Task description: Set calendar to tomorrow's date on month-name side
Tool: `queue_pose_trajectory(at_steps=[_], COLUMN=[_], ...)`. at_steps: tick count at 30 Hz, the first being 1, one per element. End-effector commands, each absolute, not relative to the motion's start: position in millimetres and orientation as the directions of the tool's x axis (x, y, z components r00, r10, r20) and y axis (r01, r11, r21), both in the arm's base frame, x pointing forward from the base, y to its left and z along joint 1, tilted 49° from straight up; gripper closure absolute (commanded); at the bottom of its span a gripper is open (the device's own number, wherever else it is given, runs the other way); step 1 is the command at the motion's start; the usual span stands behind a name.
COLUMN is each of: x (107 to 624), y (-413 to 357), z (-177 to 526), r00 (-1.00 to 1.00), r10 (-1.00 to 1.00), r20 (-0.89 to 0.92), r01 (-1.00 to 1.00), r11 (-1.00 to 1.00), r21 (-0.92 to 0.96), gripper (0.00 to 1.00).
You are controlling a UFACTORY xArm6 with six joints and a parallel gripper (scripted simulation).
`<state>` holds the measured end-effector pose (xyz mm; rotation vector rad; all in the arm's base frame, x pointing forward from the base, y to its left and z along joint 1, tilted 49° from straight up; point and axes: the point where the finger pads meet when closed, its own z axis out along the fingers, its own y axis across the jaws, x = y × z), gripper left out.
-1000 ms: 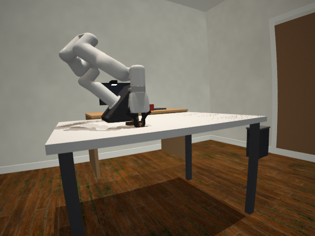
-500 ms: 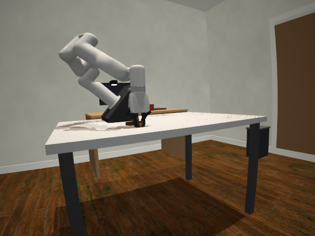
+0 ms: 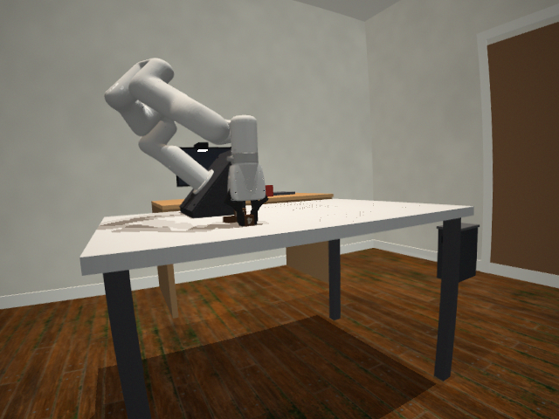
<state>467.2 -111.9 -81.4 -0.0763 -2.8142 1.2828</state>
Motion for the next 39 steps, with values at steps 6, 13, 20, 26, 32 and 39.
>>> queue_pose_trajectory(at_steps=[6,13,20,26,32,39], x=[468.6,468.6,468.6,468.6,468.6,468.6], y=[-110.9,-110.9,-110.9,-110.9,-110.9,-110.9], z=[-80.6,-80.6,-80.6,-80.6,-80.6,-80.6], r00=[-0.998,-0.998,-0.998,-0.998,-0.998,-0.998], r10=[0.063,0.063,0.063,0.063,0.063,0.063], r20=[0.02,0.02,0.02,0.02,0.02,0.02], r01=[0.026,0.026,0.026,0.026,0.026,0.026], r11=[0.656,0.656,0.656,0.656,0.656,0.656], r21=[-0.755,-0.755,-0.755,-0.755,-0.755,-0.755], gripper=[0.73,0.73,0.73,0.73,0.69,0.61])
